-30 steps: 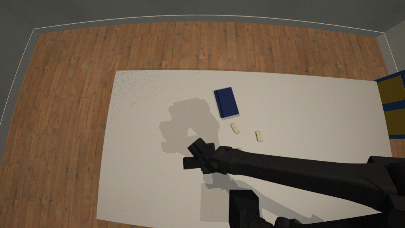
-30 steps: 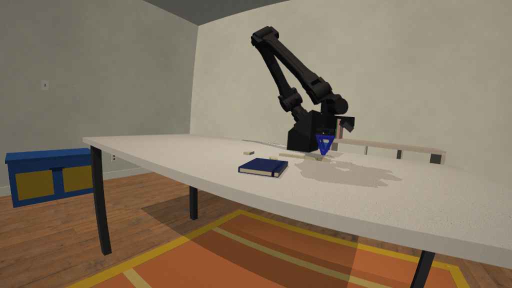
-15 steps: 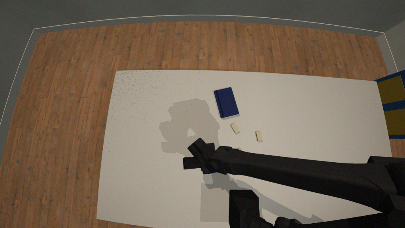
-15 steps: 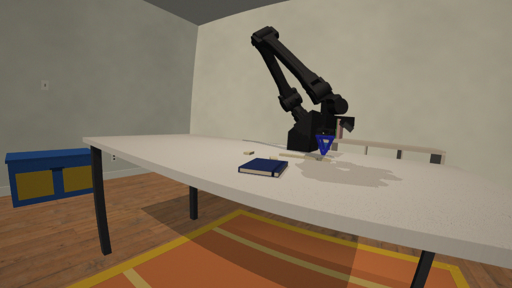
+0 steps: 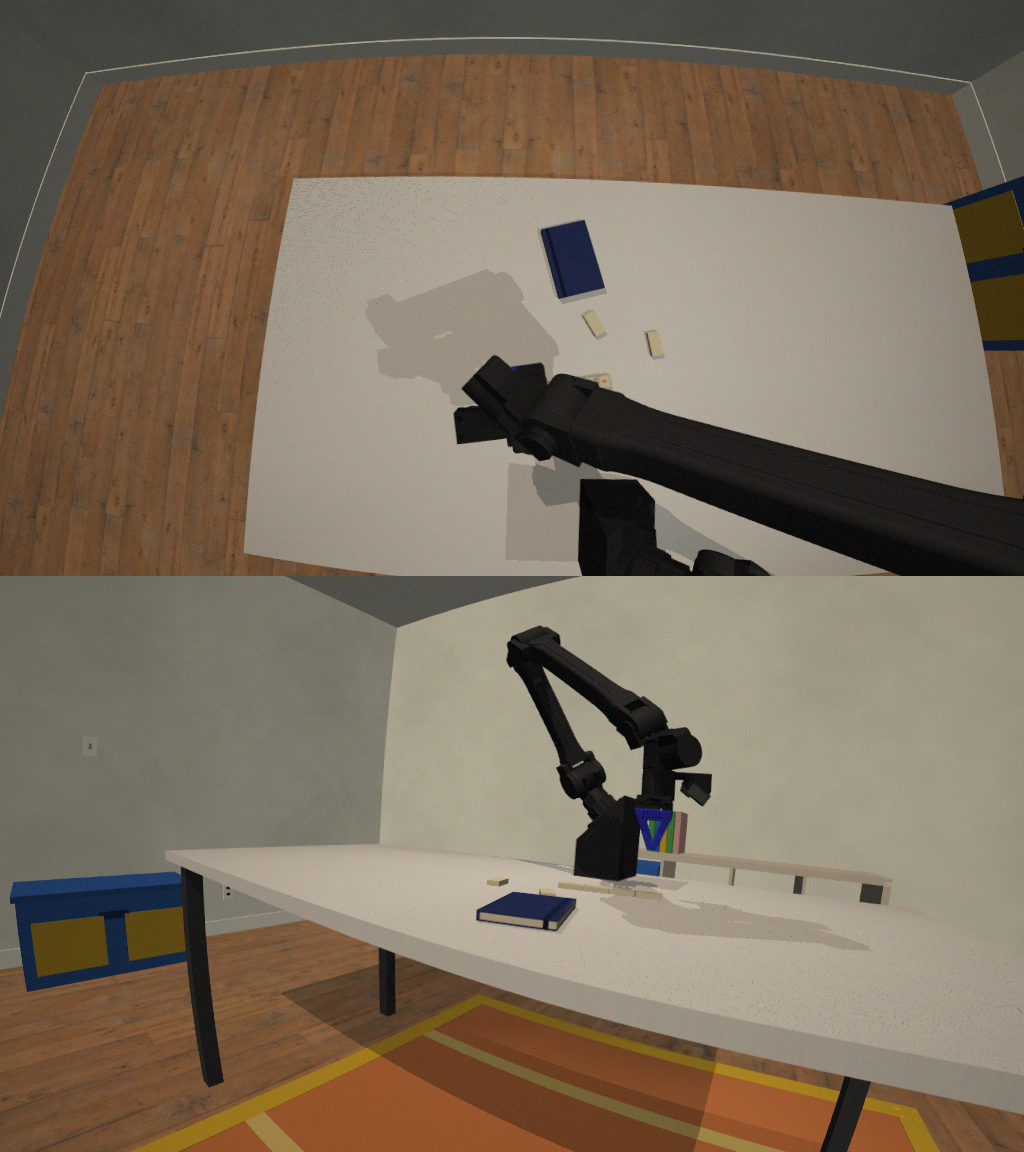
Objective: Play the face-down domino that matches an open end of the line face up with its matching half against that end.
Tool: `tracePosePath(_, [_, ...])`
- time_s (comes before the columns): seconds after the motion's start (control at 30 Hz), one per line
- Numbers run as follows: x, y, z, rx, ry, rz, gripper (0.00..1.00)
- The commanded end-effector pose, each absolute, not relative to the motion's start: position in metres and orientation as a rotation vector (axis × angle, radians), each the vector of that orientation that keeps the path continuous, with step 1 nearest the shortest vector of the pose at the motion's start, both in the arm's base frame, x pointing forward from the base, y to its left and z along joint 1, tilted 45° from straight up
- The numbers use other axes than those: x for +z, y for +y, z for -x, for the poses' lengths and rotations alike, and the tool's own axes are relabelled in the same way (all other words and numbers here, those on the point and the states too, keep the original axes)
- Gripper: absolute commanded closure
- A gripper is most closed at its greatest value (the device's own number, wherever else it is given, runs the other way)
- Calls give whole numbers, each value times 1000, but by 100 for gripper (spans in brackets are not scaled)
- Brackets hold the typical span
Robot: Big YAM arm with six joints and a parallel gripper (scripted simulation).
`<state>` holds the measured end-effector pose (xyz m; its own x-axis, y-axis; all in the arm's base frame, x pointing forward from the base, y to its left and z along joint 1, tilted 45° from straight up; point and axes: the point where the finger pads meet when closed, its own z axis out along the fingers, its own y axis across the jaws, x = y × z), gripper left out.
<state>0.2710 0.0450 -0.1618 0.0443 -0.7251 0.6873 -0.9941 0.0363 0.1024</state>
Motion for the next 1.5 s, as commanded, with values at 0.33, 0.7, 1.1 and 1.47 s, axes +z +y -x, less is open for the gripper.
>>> tracePosePath(0.33, [-160, 50, -276, 603, -1746, -1749, 6])
tracePosePath(0.7, [-160, 51, -279, 608, -1757, -1745, 6])
tracePosePath(1.1, [-160, 51, -279, 608, -1757, -1745, 6])
tracePosePath(1.47, [-83, 31, -288, 608, -1757, -1745, 6])
